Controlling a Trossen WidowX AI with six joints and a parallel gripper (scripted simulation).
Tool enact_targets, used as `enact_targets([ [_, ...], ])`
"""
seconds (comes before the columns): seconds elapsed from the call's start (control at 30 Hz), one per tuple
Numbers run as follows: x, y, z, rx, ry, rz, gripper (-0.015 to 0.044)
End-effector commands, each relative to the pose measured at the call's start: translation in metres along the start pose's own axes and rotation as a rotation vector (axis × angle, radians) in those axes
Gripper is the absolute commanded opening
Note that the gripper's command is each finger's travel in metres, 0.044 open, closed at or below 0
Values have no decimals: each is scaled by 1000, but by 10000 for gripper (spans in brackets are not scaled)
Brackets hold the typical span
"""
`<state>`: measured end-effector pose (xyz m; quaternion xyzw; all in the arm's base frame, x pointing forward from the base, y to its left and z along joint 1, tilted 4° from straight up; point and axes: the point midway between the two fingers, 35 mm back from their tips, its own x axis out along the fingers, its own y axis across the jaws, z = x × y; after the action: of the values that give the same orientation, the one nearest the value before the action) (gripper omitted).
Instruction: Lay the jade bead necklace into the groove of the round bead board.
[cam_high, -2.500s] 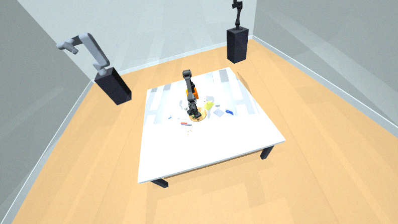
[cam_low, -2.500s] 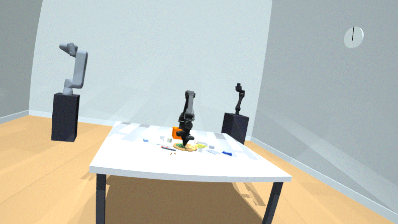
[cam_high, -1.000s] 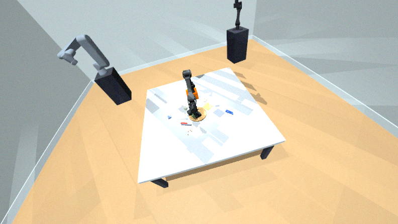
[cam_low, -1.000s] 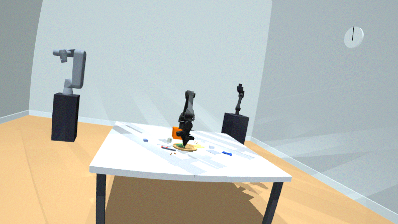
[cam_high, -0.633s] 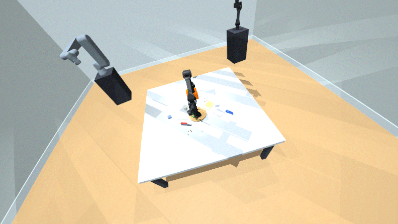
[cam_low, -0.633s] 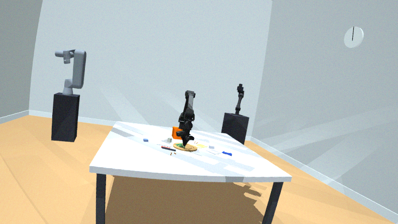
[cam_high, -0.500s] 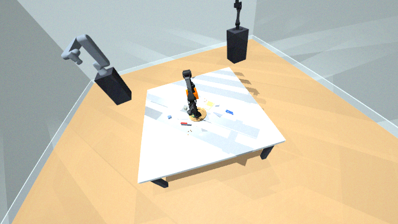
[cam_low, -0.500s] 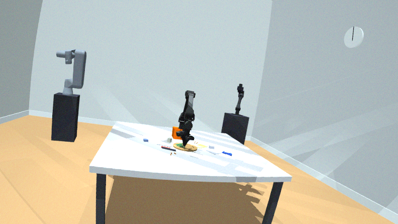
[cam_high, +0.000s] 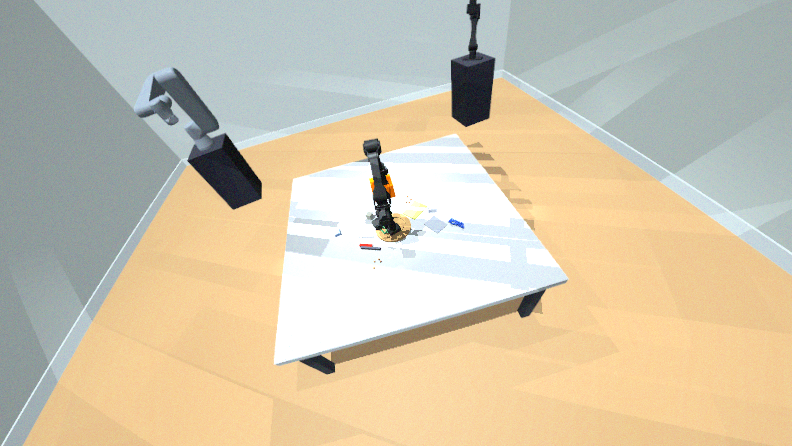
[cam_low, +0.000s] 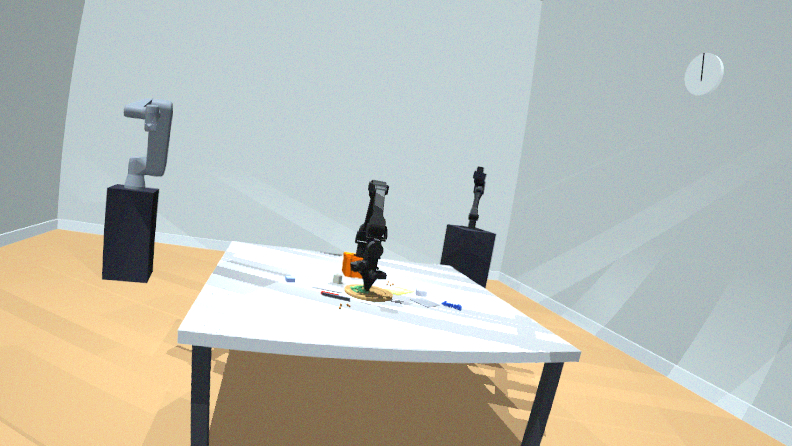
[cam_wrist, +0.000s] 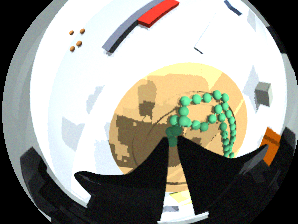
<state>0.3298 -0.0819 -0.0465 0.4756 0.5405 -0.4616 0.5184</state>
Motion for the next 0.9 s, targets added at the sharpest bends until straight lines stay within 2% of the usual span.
enact_targets([
  [0.0,4,-2,-1,5,6,-9,0],
  [0.3,4,-2,-1,5,6,-9,0],
  [0.87,-11,-1,-1,3,3,-5,440],
])
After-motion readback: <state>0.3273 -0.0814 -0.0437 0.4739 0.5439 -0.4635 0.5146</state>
